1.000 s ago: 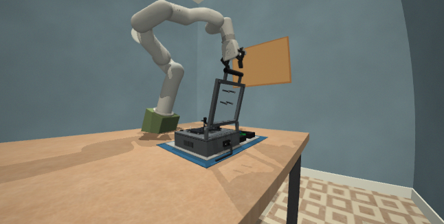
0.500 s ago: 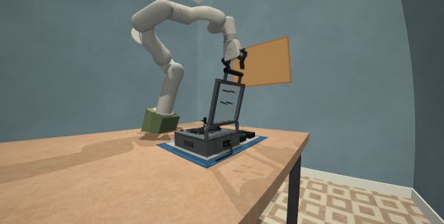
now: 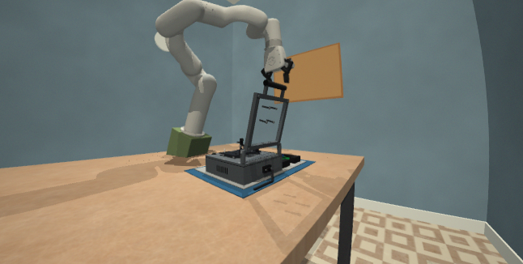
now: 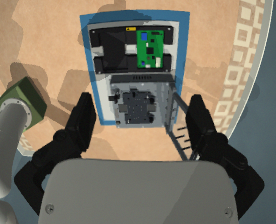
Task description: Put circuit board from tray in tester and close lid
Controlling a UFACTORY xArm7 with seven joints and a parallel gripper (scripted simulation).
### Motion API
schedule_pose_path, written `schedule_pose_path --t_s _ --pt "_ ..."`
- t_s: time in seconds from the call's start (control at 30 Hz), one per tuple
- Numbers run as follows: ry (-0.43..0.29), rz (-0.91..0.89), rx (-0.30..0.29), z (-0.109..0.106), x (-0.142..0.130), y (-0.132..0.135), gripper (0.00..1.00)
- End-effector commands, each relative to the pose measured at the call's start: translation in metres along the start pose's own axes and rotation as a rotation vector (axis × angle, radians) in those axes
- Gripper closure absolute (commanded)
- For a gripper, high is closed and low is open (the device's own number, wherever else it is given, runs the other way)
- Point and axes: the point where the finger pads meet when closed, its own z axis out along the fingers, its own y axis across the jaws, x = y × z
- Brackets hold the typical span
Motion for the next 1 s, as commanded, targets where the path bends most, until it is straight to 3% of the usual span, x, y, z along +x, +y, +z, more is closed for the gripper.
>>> schedule_pose_path --t_s 0.0,0.97 --pt "-0.008 -0.005 0.000 0.001 -0.003 0.004 0.00" --pt "-0.078 -0.022 0.022 0.014 -0.036 0.026 0.00"
